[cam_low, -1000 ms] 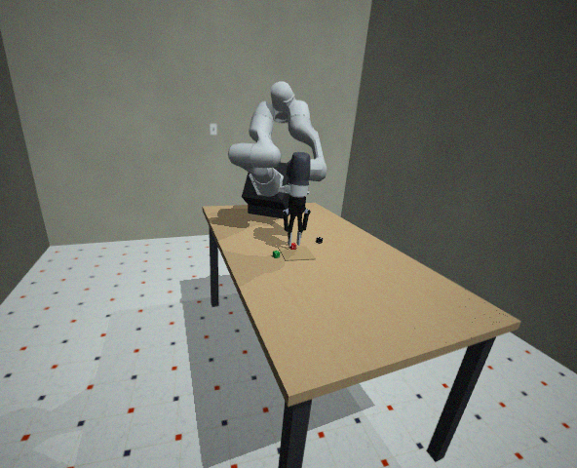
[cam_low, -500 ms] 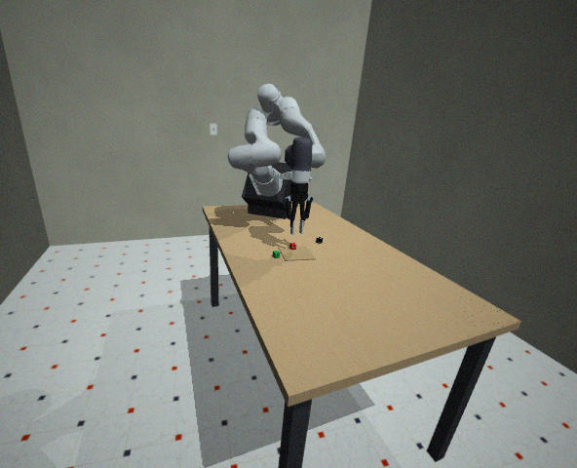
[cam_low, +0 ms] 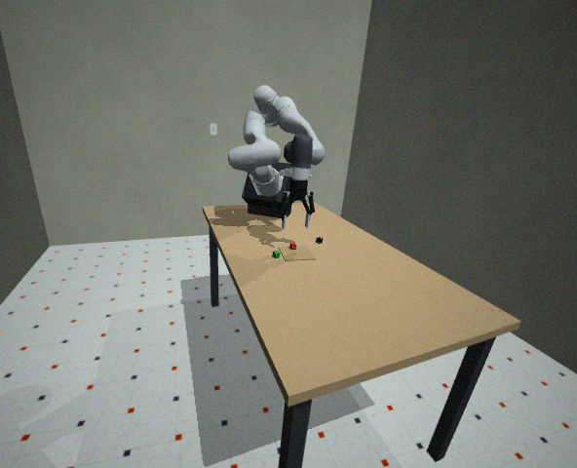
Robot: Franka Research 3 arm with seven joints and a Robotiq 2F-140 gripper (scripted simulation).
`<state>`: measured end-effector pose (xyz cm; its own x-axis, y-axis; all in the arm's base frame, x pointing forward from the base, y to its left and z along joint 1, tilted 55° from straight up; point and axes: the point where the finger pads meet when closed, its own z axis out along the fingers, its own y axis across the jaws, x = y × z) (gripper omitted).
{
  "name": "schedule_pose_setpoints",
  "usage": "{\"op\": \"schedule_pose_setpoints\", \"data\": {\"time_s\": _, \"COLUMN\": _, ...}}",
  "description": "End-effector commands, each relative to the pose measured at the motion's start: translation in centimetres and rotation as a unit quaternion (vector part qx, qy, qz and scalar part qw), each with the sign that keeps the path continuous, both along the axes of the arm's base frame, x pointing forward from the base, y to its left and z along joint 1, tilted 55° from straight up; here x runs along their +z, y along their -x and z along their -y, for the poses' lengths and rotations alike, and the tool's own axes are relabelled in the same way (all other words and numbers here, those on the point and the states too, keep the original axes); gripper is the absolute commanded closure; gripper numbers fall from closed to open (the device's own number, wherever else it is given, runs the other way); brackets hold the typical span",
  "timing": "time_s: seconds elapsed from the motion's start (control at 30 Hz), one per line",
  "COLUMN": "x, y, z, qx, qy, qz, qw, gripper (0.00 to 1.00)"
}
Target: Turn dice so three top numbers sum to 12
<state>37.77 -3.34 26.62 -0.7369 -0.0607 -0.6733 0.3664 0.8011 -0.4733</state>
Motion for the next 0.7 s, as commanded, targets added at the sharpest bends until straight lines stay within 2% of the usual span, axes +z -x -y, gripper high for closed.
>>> {"op": "schedule_pose_setpoints", "data": {"time_s": 0.0, "x": -0.2, "y": 0.3, "z": 0.1, "qx": -0.011, "qy": -0.009, "qz": 0.005, "qw": 1.000, "gripper": 0.00}}
{"op": "schedule_pose_setpoints", "data": {"time_s": 0.4, "x": -0.1, "y": 0.2, "z": 0.0, "qx": -0.005, "qy": -0.003, "qz": 0.001, "qw": 1.000, "gripper": 0.00}}
{"op": "schedule_pose_setpoints", "data": {"time_s": 0.5, "x": 0.5, "y": 0.4, "z": 0.0, "qx": 0.011, "qy": 0.015, "qz": -0.018, "qw": 1.000, "gripper": 0.00}}
{"op": "schedule_pose_setpoints", "data": {"time_s": 0.6, "x": 1.8, "y": 0.7, "z": 0.0, "qx": 0.047, "qy": 0.055, "qz": -0.060, "qw": 0.996, "gripper": 0.00}}
{"op": "schedule_pose_setpoints", "data": {"time_s": 0.67, "x": 1.8, "y": 0.7, "z": 0.0, "qx": 0.047, "qy": 0.055, "qz": -0.060, "qw": 0.996, "gripper": 0.00}}
